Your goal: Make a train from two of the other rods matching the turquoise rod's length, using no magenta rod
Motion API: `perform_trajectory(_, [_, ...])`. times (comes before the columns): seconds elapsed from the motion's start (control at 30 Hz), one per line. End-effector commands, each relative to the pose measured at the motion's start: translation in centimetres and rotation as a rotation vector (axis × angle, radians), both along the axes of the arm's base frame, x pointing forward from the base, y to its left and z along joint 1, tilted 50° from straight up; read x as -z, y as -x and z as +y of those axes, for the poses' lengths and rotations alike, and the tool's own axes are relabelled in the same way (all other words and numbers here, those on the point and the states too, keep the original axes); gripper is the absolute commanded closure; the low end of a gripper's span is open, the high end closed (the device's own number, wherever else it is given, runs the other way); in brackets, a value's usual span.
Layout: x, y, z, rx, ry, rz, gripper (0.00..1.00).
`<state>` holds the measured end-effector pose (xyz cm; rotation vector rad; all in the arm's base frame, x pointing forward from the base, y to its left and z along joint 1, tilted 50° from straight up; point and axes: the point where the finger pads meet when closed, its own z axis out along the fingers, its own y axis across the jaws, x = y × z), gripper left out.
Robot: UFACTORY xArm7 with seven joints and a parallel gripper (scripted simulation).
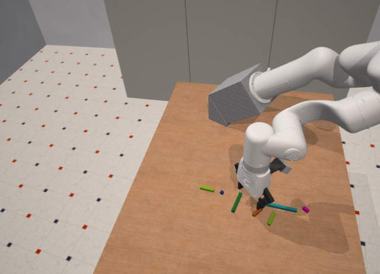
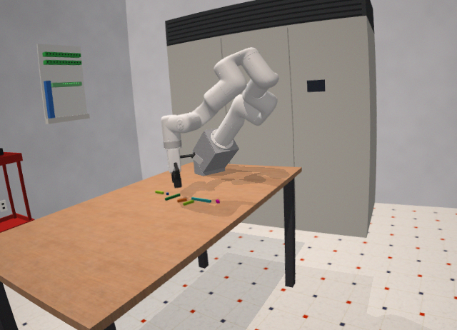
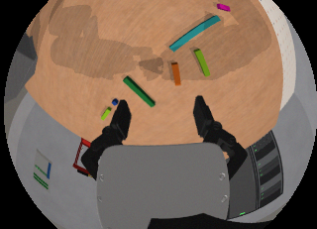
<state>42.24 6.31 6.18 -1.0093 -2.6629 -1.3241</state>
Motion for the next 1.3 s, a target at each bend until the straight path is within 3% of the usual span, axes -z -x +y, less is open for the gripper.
perform_trajectory(0.0, [-0.1,-0.1,-0.2,0.003,0.001,-0.002,0.00])
perform_trajectory(0.1, [-0.6,-0.1,0.1,-0.017,0.009,-0.026,0.00])
perform_trajectory(0.2, [-3.1,0.2,1.5,-0.117,0.049,-0.139,0.00])
perform_trajectory(0.43, [-5.8,0.7,3.9,-0.261,0.109,-0.301,0.00])
perform_trajectory(0.5, [-5.8,0.7,3.9,-0.261,0.109,-0.301,0.00])
perform_trajectory(0.53, [-6.6,1.0,4.9,-0.316,0.133,-0.364,0.00])
perform_trajectory(0.83, [-8.4,2.0,8.1,-0.501,0.213,-0.568,0.00])
perform_trajectory(1.27, [-8.4,2.1,8.3,-0.512,0.218,-0.580,0.00])
